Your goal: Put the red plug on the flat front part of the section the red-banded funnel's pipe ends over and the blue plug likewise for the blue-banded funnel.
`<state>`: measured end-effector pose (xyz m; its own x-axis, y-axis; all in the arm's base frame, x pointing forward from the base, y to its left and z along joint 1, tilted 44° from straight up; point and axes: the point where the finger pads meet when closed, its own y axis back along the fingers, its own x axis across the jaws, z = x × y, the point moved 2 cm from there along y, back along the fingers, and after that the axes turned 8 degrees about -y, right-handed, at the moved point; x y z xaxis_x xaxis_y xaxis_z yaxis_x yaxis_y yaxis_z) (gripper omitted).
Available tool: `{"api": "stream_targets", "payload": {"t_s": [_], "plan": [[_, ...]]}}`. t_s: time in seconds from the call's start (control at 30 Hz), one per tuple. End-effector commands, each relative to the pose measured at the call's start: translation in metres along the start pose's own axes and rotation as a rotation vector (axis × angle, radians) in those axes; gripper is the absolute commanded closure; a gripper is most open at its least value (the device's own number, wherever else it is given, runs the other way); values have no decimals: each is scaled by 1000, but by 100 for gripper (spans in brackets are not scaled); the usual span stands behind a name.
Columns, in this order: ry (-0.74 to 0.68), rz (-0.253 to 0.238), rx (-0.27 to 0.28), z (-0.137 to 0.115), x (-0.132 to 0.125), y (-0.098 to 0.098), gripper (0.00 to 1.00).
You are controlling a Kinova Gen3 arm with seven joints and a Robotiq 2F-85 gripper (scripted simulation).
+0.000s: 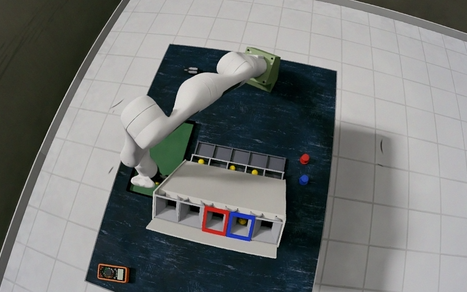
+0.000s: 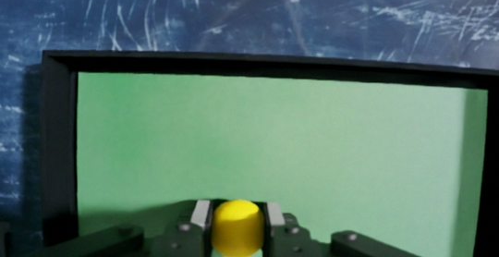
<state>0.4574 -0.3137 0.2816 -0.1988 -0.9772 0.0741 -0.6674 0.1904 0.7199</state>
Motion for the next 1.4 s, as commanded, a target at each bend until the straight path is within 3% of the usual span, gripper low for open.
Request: {"api": "stream_targets", "payload": {"t_s": [0.0, 0.53, 0.57, 0.7, 0.83, 1.37], "plan": [[0, 1, 1, -1, 0, 1, 100], [0, 1, 1, -1, 0, 1, 100], [0, 1, 2, -1, 0, 71, 100], [0, 1, 2, -1, 0, 87, 100], [0, 1, 2, -1, 1, 133, 100], [-4, 2, 10, 0, 1, 134, 100]]}}
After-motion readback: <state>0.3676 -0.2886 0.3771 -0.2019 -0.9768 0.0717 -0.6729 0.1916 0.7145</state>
